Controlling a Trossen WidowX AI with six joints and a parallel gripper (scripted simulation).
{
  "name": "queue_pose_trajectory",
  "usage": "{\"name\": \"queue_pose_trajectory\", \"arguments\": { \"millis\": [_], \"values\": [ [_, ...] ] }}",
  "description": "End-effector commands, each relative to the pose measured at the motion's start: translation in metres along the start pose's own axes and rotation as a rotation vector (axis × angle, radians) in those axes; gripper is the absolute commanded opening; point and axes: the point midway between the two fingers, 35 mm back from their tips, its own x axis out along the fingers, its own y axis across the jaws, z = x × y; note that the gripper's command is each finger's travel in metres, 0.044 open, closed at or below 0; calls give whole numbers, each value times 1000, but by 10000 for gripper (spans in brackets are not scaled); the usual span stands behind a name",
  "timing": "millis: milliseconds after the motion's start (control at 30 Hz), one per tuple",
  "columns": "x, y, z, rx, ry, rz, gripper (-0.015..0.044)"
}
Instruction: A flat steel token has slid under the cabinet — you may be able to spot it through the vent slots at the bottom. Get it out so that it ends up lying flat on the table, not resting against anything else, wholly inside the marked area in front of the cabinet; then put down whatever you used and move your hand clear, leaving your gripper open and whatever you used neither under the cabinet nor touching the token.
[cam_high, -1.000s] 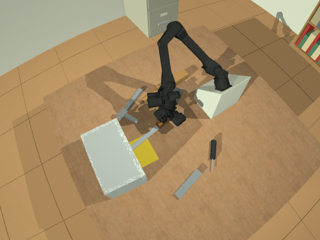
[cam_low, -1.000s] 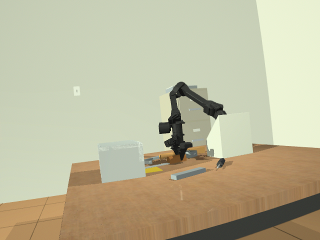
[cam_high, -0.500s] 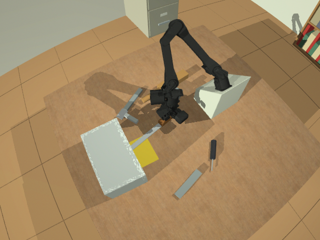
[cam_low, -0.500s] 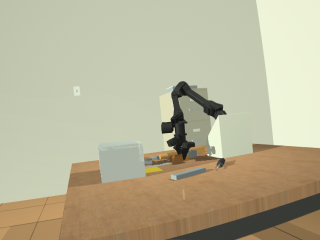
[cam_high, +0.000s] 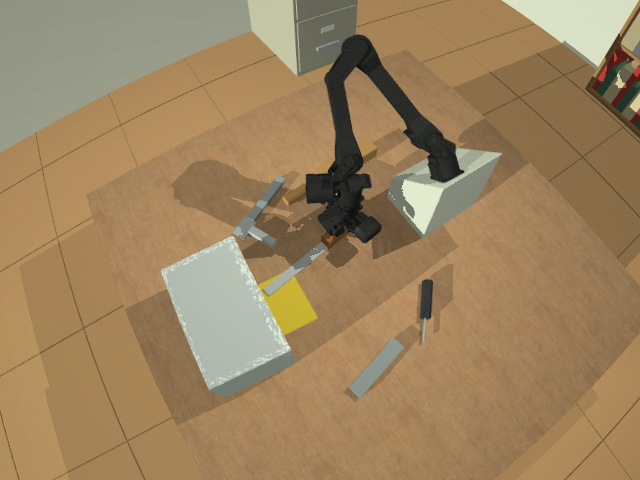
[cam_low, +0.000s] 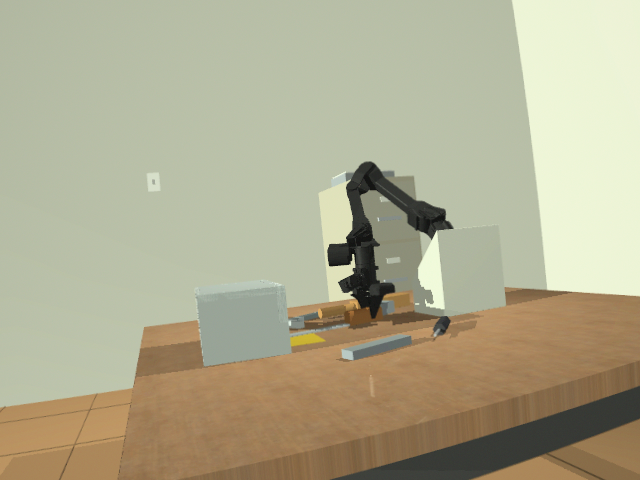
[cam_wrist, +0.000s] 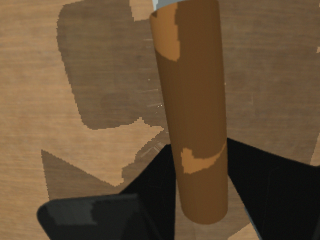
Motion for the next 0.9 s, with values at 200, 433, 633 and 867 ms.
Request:
{"name": "queue_pose_trajectory", "arguments": {
  "millis": [200,433,633,867],
  "values": [
    [-1,-5,-1,-20,1,1,0],
    [-1,-13,-2,-50,2,1,0],
    [-2,-21,-3,-71,3,2,0],
    [-3,-31,-5,-88,4,2,0]
  ]
}}
